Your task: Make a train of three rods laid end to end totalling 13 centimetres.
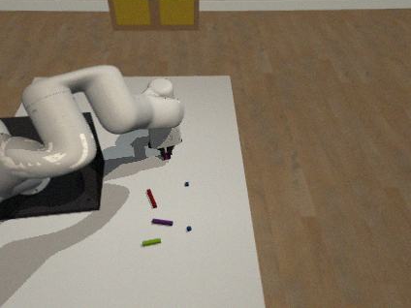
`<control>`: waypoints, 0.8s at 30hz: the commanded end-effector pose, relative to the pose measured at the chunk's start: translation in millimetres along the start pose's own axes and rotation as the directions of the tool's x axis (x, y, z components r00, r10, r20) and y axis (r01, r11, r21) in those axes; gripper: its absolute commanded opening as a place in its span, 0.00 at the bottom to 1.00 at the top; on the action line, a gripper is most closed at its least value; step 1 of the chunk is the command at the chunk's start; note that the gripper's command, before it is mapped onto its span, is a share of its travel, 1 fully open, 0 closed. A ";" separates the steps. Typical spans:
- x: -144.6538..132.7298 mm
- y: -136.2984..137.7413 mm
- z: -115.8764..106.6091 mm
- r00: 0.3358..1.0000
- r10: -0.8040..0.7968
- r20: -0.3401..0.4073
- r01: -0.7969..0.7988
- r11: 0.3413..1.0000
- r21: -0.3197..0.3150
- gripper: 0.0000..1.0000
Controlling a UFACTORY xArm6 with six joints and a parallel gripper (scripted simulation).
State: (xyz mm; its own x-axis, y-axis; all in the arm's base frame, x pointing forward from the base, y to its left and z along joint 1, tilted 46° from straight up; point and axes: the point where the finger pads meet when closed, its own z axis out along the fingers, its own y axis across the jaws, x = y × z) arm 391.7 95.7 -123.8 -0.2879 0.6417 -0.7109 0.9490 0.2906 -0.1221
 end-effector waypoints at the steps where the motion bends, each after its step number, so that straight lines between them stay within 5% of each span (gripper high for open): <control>1: 0.1 1.3 -1.4 1.000 0.001 -0.001 -0.001 1.000 -0.003 0.04; 24: 0.1 1.3 1.1 1.000 0.001 -0.001 -0.001 1.000 -0.003 0.04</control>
State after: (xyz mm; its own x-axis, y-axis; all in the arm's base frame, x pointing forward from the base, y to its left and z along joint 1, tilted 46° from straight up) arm 391.9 94.8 -124.7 -0.2879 0.6418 -0.7108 0.9490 0.2907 -0.1219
